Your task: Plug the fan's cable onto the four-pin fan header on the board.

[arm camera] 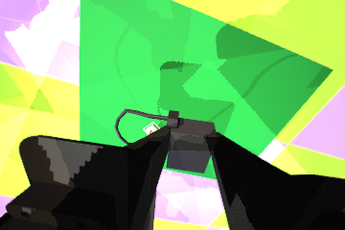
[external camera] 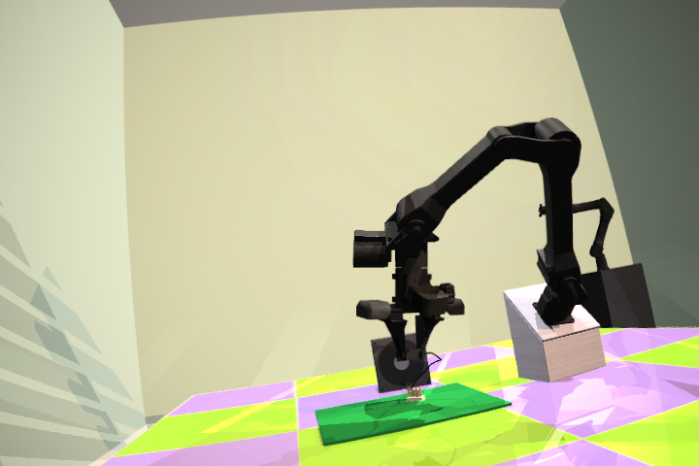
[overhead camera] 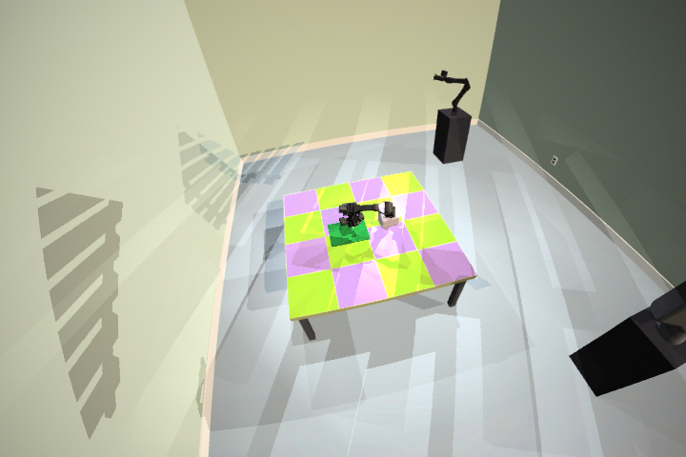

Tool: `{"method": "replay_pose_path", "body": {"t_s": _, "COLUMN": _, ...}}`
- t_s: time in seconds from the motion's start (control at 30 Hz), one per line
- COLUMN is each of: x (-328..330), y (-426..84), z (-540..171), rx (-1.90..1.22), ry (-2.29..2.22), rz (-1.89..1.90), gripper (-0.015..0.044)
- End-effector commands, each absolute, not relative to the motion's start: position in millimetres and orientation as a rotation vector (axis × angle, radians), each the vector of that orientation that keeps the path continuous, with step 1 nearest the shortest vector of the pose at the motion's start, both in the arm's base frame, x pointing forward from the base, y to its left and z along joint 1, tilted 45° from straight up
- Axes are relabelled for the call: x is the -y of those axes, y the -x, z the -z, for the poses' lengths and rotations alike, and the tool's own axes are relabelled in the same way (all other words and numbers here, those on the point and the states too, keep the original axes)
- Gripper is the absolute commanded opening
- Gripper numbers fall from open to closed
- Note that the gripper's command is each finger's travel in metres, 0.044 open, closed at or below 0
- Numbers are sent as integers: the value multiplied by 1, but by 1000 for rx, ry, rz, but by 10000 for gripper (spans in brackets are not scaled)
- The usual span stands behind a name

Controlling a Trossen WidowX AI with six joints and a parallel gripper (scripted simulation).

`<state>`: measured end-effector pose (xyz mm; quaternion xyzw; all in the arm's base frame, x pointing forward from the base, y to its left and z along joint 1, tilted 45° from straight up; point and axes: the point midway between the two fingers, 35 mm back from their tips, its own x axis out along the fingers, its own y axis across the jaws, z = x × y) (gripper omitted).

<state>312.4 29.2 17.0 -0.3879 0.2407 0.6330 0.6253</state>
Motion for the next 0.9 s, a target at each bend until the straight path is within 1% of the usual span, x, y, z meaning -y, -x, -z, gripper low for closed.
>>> {"method": "replay_pose_path", "body": {"t_s": 0.0, "x": -27, "y": -319, "z": -16, "rx": -652, "ry": 755, "rz": -1396, "gripper": 0}}
{"method": "replay_pose_path", "body": {"t_s": 0.87, "x": -17, "y": -338, "z": -7, "rx": -1178, "ry": 7, "rz": -1006, "gripper": 0}}
